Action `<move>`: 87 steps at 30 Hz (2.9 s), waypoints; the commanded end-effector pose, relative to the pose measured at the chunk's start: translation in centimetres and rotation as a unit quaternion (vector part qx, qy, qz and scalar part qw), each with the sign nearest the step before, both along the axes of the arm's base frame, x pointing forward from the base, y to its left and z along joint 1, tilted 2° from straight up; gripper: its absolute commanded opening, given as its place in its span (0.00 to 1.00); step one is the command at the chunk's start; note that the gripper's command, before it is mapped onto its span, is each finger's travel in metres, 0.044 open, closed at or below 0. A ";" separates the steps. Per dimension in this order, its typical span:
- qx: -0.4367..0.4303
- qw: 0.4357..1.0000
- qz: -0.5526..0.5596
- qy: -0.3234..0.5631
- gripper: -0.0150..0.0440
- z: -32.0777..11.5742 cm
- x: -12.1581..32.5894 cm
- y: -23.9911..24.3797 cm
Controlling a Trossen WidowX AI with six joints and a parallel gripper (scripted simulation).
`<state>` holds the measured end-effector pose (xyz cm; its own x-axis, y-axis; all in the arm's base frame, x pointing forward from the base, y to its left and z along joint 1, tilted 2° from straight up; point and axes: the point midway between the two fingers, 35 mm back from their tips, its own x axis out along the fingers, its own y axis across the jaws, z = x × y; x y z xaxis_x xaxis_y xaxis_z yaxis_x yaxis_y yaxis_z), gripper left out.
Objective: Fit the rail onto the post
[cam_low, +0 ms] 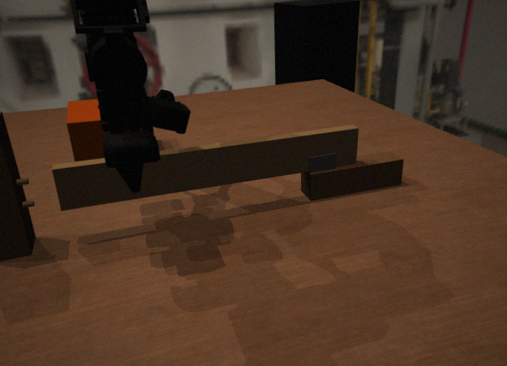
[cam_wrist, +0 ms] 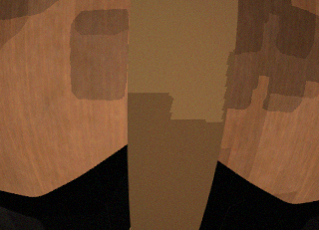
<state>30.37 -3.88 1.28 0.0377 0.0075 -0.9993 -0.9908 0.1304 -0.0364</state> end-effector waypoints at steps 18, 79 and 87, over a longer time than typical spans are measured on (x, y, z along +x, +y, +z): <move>0.002 1.000 -0.001 -0.007 0.25 0.1 0.0 -0.2; 0.001 1.000 -0.001 -0.007 0.25 0.4 0.0 -2.0; 0.001 1.000 -0.001 -0.007 0.25 0.3 0.0 -2.3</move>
<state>30.11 -5.96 1.42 0.0410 0.0091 -0.9991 -0.9903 0.1334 -0.0394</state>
